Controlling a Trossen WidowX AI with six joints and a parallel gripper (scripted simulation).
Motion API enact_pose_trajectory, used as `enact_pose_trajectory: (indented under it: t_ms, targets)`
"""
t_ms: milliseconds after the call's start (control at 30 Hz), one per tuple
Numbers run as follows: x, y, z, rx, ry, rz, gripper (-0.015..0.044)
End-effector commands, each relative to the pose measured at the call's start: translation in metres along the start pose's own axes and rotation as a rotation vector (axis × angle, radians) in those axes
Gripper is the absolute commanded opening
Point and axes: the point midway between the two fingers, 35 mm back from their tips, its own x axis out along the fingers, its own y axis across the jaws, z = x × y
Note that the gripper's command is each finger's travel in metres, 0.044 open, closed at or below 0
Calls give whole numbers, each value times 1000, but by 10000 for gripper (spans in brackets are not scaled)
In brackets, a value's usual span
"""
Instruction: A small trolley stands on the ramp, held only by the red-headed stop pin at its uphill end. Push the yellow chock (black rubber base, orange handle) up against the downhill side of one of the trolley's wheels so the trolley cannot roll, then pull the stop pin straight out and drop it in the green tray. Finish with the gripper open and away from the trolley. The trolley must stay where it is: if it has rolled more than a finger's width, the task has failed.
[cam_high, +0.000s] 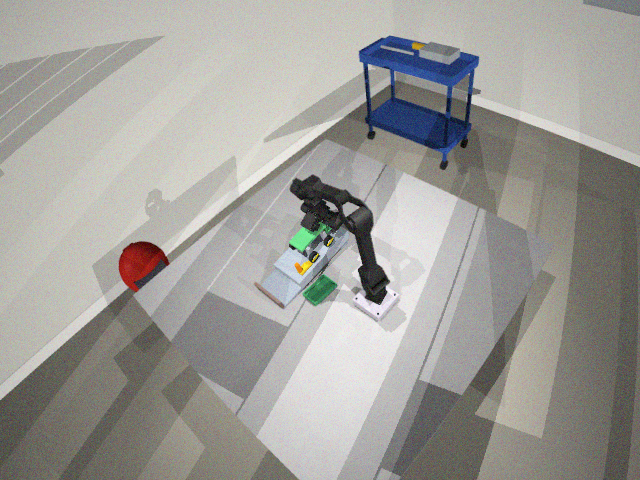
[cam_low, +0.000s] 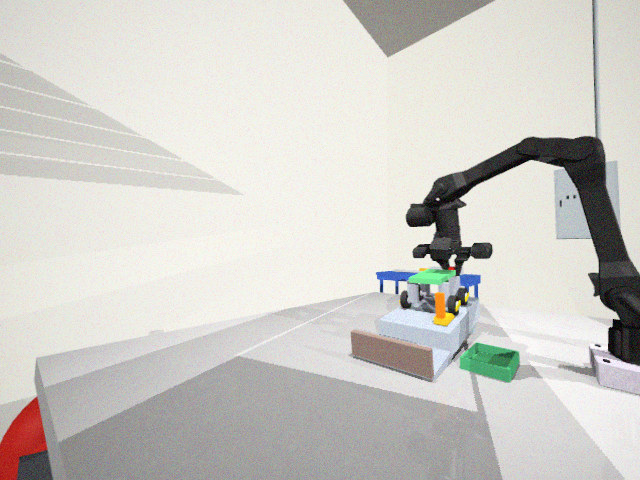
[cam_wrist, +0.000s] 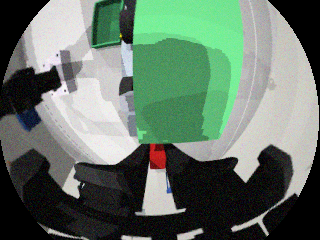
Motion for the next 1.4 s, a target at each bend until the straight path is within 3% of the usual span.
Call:
enact_pose_trajectory:
  t_ms: [0,1367]
  targets:
    - [-5,0,-1,4,2,-6,0]
    - [-33,0,-4,4,2,-6,0]
